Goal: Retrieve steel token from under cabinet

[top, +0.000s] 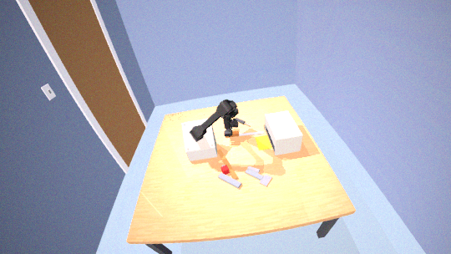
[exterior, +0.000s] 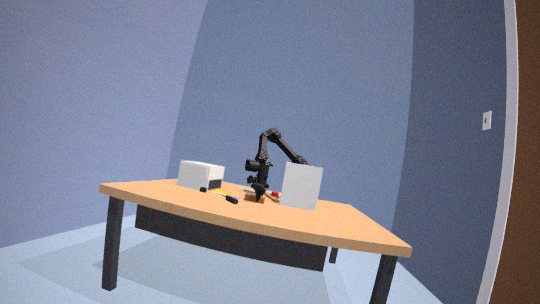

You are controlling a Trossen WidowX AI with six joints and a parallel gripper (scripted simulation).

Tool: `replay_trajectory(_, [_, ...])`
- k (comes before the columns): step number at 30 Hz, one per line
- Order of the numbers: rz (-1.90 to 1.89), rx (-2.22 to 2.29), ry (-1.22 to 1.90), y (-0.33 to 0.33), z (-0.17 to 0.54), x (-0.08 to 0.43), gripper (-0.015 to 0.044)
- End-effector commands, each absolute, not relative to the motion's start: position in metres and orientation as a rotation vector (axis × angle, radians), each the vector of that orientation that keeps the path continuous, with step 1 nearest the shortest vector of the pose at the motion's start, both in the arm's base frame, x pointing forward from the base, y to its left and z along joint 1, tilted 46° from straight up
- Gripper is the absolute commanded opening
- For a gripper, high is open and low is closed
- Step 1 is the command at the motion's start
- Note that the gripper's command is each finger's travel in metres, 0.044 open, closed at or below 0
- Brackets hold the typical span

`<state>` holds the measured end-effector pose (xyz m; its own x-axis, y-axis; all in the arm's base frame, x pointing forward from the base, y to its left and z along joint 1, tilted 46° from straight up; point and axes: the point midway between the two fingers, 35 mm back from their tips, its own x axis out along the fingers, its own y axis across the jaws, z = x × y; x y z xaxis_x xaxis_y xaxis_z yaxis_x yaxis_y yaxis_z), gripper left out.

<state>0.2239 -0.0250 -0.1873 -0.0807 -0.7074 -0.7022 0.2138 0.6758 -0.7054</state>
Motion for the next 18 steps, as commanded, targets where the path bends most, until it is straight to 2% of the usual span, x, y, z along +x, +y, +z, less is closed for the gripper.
replay_trajectory(1, [-0.804, -0.433, 1.462, -0.025, -0.187, 0.224, 0.0052])
replay_trajectory(3, [-0.804, -0.433, 1.462, -0.025, -0.187, 0.224, 0.0000])
replay_trajectory(18, [-0.831, -0.410, 1.446, -0.029, -0.185, 0.241, 0.0000])
